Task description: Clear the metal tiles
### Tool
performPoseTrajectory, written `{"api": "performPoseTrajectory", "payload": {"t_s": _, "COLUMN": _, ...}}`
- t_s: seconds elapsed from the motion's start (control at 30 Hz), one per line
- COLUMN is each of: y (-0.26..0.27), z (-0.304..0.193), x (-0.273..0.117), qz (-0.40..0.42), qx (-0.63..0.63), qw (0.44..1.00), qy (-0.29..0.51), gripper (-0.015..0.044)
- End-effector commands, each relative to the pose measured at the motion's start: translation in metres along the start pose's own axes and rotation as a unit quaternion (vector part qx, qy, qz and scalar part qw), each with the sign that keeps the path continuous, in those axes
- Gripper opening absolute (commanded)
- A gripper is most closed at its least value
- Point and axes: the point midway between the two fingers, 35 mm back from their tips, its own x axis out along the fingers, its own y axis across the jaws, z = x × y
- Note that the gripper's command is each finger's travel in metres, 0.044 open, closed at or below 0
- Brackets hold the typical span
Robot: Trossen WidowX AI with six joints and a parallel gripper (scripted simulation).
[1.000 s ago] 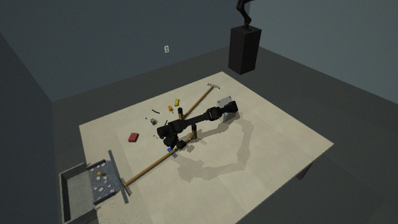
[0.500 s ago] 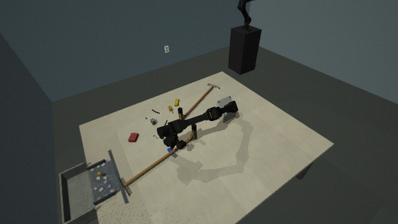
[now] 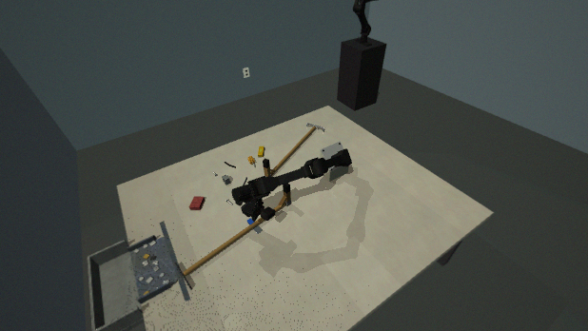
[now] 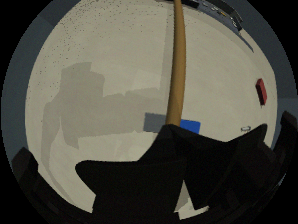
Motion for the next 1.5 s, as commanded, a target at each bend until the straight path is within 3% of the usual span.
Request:
{"api": "performPoseTrajectory", "payload": {"t_s": 0.0, "y": 0.0, "z": 0.0, "x": 0.0, "qz": 0.0, "qx": 0.0, "qw": 1.0, "qy": 0.0, "gripper": 0.0}}
{"api": "performPoseTrajectory", "payload": {"t_s": 1.4, "y": 0.0, "z": 0.0, "x": -0.0001, "qz": 0.0, "qx": 0.0, "qw": 1.0, "qy": 0.0, "gripper": 0.0}}
{"api": "performPoseTrajectory", "payload": {"t_s": 1.47, "y": -0.0008, "z": 0.0006, "x": -0.0033, "qz": -0.001, "qx": 0.002, "qw": 1.0, "qy": -0.003, "gripper": 0.0053}}
